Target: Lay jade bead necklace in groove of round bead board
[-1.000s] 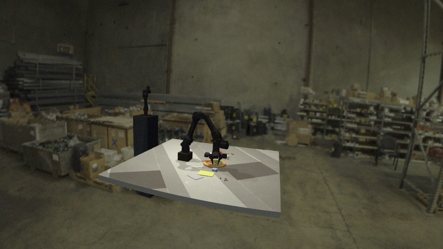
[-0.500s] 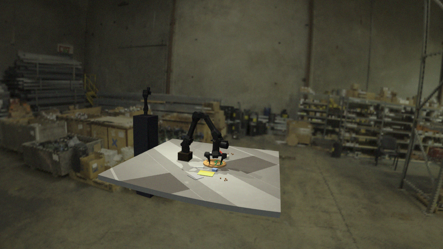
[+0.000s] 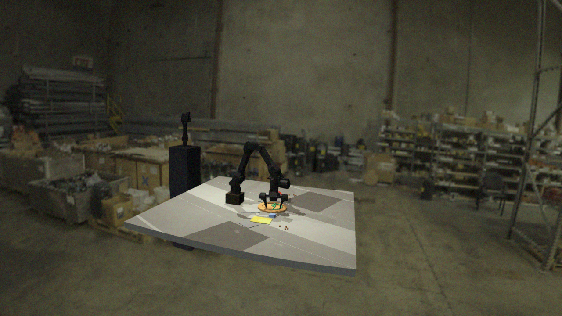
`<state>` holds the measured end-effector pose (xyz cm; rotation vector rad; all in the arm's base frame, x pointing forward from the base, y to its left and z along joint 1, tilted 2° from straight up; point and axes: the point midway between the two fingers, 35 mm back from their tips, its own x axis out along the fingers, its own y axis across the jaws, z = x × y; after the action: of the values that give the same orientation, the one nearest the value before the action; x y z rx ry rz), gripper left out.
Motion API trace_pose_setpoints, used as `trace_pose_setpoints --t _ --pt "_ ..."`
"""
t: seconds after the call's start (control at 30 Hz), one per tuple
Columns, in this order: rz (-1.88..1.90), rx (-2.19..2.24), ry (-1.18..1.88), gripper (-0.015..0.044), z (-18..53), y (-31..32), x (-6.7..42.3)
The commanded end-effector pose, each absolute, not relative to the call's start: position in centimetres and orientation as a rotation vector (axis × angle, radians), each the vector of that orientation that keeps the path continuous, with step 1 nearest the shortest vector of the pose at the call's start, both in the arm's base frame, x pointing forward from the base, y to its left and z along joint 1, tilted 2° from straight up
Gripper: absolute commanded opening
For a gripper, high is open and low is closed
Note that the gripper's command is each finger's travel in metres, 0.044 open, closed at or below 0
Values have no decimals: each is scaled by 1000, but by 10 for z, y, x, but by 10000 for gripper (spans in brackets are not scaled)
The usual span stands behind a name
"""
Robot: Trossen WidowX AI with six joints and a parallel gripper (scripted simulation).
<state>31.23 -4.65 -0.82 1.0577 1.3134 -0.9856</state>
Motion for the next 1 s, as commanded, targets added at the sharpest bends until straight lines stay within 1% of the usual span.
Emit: trace_pose_setpoints --t 0.0,0.3,0.43,0.73,0.97 --pt "-972 1050 1322 361 -4 -35 312" --pt "-914 998 1352 125 19 33 299" --pt "-892 979 1363 120 27 56 290" --pt "-891 978 1364 120 12 58 290" --pt "-882 982 1355 120 15 58 293"
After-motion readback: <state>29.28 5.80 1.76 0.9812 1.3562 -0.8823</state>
